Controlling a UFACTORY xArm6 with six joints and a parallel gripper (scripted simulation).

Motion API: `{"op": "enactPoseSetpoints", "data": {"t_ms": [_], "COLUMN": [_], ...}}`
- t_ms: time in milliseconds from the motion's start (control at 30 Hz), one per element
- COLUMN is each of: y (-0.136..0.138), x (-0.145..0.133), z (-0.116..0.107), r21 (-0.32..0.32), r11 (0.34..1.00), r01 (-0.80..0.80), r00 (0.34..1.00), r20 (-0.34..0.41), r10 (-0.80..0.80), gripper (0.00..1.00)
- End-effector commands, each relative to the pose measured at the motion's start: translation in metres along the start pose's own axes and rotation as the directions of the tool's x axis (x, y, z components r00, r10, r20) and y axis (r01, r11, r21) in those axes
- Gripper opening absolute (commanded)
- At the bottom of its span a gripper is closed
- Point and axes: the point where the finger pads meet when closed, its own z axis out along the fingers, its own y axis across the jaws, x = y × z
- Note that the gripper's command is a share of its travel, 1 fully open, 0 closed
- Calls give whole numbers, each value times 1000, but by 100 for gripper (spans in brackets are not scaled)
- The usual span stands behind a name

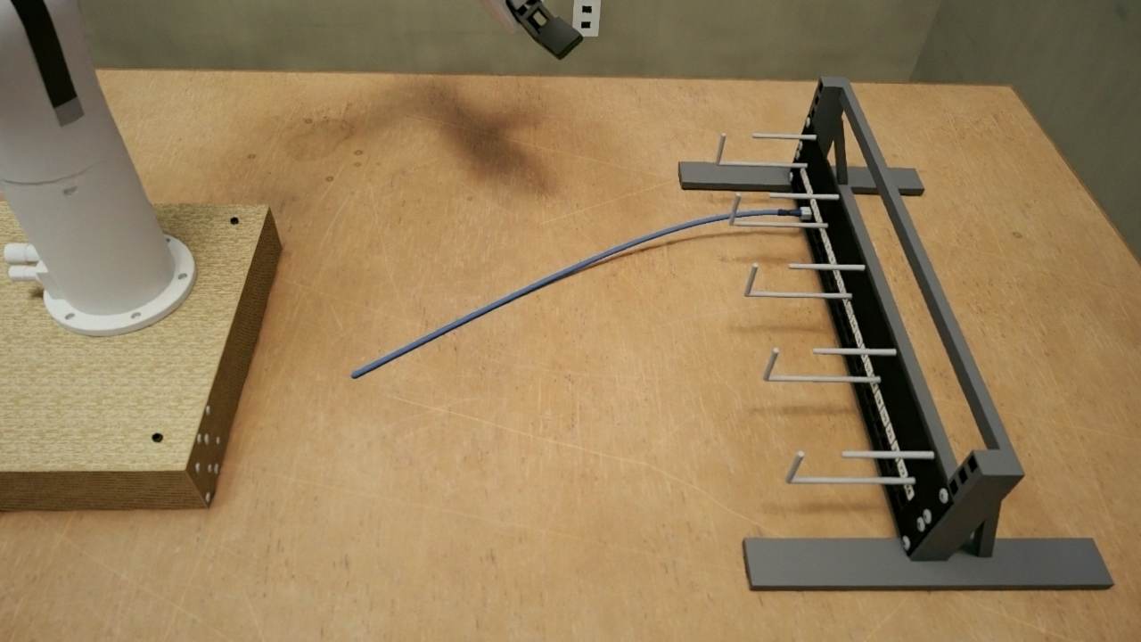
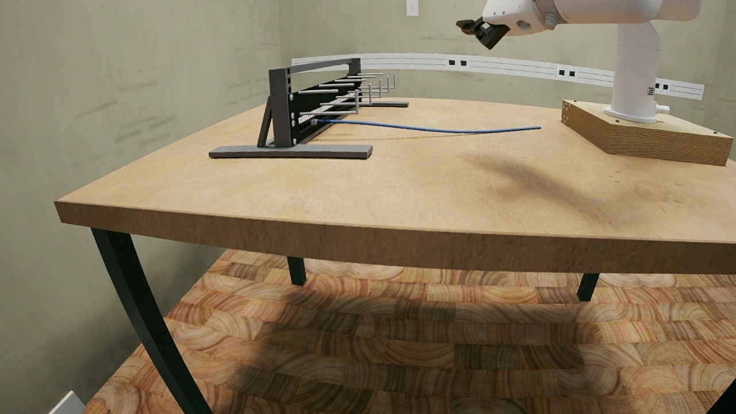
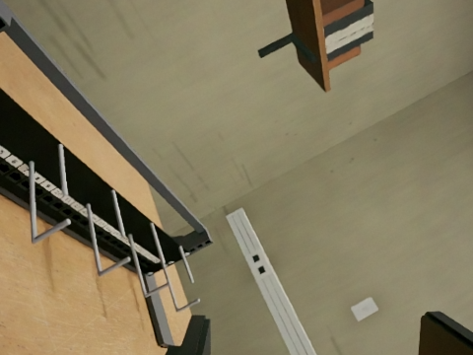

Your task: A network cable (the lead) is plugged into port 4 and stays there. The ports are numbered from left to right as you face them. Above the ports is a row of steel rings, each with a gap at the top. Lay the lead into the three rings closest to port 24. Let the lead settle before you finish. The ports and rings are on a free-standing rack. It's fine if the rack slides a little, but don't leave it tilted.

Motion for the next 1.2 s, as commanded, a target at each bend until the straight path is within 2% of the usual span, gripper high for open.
{"op": "enactPoseSetpoints", "data": {"t_ms": [0,633,700,767,1033,1100,1133,1167], "y": [1,1,1,1,0,0,0,0], "x": [1,0,-4,-10,-23,-23,-28,-29], "z": [0,1,3,8,18,18,21,22], "r21": [1,0,-4,-18,-63,-63,-87,-93], "r11": [1000,1000,999,992,960,960,942,937], "r01": [-3,-16,-54,-128,-271,-271,-324,-337], "r00": [1000,1000,997,982,916,916,877,866], "r20": [0,14,56,136,289,289,346,360], "r10": [3,16,54,129,278,278,333,347], "gripper": [100,100,100,100,100,100,100,100]}}
